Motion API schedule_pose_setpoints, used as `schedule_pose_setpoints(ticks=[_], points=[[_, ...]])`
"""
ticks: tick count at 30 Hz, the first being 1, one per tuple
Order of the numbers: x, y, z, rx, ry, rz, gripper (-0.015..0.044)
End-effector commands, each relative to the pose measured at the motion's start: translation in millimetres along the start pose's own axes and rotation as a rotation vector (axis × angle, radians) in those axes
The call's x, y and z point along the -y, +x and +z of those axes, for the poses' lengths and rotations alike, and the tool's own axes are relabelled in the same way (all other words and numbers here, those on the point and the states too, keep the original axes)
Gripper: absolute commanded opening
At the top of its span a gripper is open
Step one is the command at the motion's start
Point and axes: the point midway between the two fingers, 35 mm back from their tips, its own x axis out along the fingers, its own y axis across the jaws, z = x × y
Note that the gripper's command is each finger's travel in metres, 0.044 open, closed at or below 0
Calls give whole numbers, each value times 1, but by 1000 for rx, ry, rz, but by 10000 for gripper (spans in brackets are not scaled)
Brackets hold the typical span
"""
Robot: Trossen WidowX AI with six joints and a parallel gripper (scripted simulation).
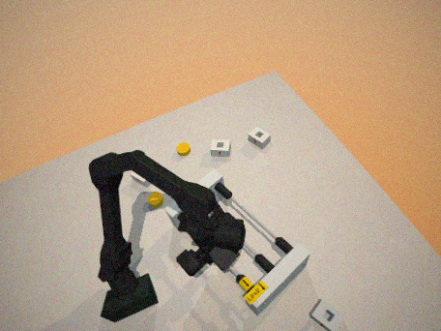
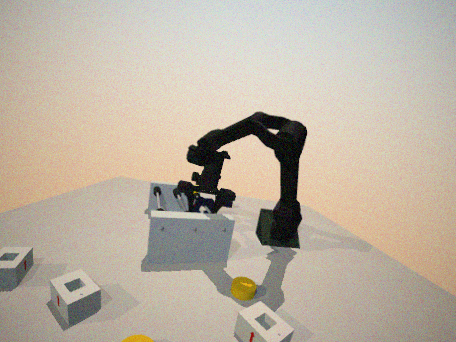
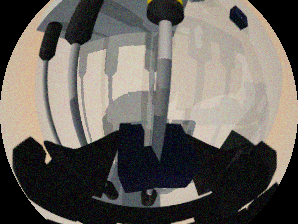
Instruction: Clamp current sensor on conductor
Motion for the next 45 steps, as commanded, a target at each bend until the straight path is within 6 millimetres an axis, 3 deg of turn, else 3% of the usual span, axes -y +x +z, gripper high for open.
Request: schedule_pose_setpoints(ticks=[1,8,19,36,39,45], points=[[0,-6,1,3,5,62,0],[0,-15,1,4,4,170,0],[1,-13,1,1,11,143,0],[0,-13,1,2,11,131,440],[1,-12,0,0,12,141,363],[1,-12,0,0,12,141,323]])
